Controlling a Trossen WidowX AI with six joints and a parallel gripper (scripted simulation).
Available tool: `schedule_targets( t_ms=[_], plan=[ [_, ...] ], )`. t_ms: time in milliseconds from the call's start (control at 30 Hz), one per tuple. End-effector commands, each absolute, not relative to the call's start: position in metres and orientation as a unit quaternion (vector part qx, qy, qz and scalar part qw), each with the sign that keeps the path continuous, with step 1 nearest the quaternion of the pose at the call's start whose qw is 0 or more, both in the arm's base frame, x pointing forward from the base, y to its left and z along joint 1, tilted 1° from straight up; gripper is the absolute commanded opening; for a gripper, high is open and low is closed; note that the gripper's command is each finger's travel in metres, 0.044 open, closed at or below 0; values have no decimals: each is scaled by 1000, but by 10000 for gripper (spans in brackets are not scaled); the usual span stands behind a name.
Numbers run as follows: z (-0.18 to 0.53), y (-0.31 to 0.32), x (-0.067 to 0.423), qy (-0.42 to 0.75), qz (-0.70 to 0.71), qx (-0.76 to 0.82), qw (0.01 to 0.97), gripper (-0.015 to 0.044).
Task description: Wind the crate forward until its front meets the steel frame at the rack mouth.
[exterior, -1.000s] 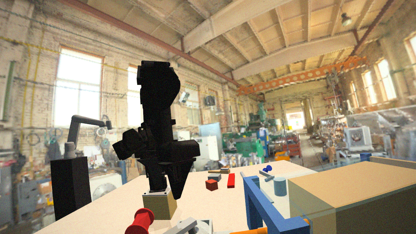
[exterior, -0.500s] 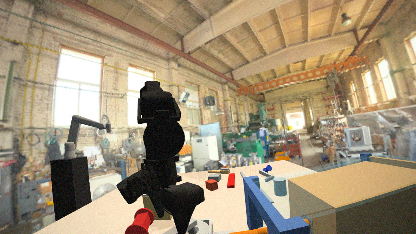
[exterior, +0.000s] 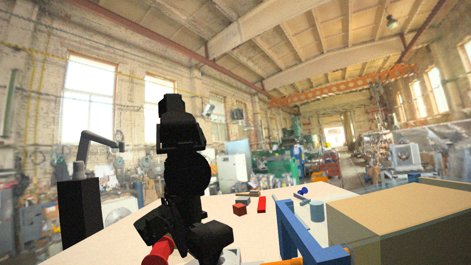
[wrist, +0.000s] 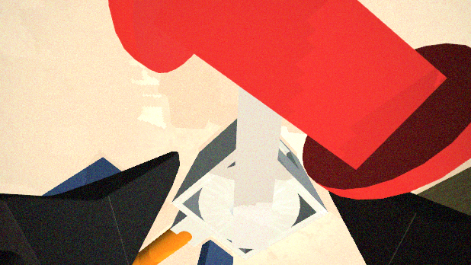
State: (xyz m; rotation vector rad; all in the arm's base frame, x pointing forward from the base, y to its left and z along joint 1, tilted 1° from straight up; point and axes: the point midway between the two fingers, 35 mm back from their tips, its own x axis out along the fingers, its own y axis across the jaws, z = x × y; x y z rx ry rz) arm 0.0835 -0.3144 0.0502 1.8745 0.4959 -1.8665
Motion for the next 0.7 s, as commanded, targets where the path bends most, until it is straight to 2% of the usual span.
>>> schedule_targets(
  t_ms=[0, 167, 567, 667],
  plan=[
    [41, -312, 83, 182, -678, 679, 217, 440],
    [37, -312, 83, 182, -678, 679, 217, 440],
    [42, -314, 83, 181, -676, 679, 222, 125],
    [42, -314, 83, 181, -676, 679, 222, 105]
  ],
)
